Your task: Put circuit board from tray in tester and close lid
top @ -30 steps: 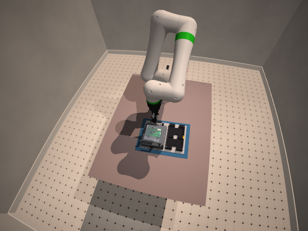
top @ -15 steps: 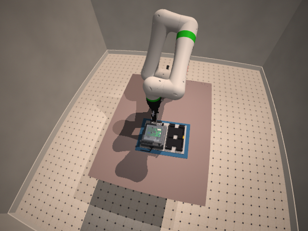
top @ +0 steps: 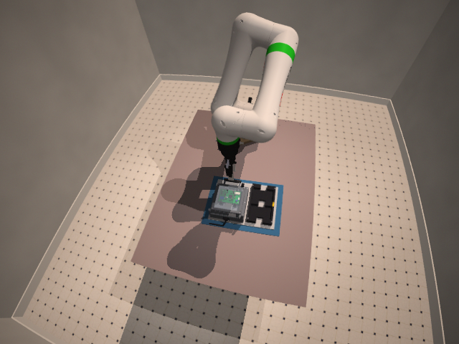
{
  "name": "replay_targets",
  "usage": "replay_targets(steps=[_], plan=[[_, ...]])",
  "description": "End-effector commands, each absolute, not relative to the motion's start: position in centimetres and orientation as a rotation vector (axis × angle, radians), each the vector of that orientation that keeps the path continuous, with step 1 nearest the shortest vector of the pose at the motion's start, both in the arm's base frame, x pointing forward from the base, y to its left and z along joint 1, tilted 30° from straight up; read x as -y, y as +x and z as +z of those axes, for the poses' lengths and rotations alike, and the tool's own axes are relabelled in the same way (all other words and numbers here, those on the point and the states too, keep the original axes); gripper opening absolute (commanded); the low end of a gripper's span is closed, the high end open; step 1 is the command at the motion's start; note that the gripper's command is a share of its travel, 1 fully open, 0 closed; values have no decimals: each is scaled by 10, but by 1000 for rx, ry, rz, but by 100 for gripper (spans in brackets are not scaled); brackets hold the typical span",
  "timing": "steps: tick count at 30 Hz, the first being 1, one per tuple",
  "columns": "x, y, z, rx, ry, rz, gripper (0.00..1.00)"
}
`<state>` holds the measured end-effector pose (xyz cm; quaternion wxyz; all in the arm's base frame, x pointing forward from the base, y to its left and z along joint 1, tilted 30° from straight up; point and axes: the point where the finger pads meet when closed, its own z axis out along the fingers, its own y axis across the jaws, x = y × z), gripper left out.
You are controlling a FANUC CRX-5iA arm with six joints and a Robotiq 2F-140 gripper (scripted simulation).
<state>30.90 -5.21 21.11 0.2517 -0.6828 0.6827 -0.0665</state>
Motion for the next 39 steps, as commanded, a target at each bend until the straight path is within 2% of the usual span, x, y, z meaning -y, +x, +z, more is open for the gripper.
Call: replay_targets(steps=[1,24,25,39], plan=[[54,307,216,-1857,-1857,-181,30],[60,296,237,-1857,-1857,-181,30],[60,296,237,-1857,-1857,-181,100],[60,296,237,-1857,-1857,-181,100]])
